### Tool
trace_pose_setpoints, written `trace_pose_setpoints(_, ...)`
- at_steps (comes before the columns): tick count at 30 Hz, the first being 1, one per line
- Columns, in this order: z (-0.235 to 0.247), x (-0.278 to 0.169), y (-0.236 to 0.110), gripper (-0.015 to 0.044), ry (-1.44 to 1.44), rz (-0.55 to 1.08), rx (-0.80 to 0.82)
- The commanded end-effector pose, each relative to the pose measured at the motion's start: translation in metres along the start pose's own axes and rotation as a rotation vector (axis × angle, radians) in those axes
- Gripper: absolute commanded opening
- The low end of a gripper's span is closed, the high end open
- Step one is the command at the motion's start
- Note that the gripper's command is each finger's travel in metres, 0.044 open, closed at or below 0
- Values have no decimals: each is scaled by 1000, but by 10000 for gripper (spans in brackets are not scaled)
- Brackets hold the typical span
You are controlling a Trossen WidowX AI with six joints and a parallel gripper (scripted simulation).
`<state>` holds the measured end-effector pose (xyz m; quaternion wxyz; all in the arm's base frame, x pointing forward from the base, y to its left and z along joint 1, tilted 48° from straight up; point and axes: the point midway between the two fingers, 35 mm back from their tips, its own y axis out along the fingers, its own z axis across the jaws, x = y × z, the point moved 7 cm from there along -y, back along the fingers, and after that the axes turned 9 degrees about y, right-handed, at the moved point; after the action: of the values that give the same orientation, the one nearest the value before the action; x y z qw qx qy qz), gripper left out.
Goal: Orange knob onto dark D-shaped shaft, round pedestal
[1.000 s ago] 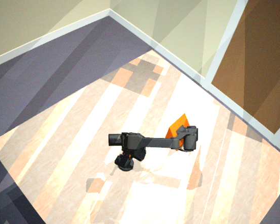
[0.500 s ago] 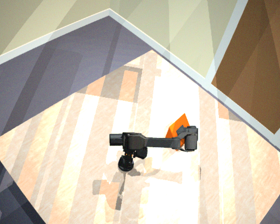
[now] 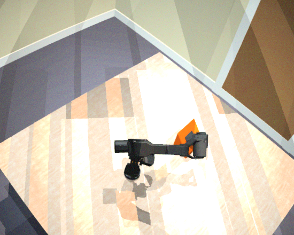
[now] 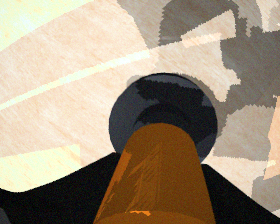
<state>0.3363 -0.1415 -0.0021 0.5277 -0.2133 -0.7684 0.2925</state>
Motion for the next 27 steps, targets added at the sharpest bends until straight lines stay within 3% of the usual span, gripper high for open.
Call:
trace_pose_setpoints(1, -2, -1, -4, 0, -6, 6, -4)
trace_pose_setpoints(27, -1, 0, 0, 0, -6, 5, -4)
